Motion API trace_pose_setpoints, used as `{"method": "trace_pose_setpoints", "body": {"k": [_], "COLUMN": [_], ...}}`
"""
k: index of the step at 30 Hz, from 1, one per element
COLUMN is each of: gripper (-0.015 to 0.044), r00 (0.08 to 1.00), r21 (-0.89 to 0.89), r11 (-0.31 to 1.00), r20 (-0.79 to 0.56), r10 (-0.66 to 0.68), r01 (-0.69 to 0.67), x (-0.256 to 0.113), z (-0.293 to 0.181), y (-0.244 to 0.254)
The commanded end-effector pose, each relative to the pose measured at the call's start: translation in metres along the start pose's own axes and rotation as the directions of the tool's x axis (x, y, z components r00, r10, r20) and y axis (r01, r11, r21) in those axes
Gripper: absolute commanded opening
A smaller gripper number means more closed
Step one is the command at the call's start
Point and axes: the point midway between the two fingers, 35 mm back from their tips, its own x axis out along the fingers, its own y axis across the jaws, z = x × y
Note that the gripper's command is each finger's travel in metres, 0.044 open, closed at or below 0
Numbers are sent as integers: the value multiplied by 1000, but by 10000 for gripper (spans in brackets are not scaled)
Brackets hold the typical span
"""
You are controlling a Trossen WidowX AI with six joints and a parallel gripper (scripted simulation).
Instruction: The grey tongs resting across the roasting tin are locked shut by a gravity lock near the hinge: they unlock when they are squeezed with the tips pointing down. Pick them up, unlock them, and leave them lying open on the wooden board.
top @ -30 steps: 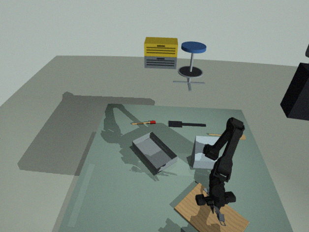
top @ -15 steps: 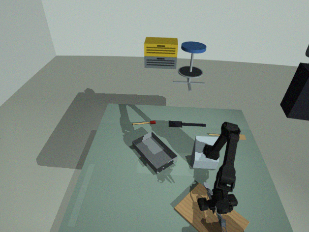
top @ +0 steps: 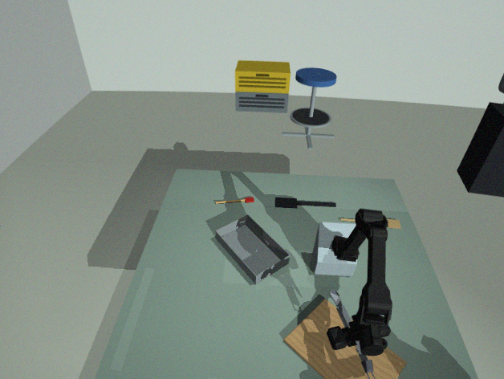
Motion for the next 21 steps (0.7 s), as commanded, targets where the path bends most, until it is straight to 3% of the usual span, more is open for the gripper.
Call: {"method": "trace_pose_setpoints", "body": {"k": [1,21], "gripper": [-150,-150], "r00": [1000,1000], "r21": [-17,-17], "r11": [1000,1000], "r20": [3,3], "r10": [-12,-12], "r01": [12,12], "x": [-6,18], "z": [4,6], "y": [-1,-2]}}
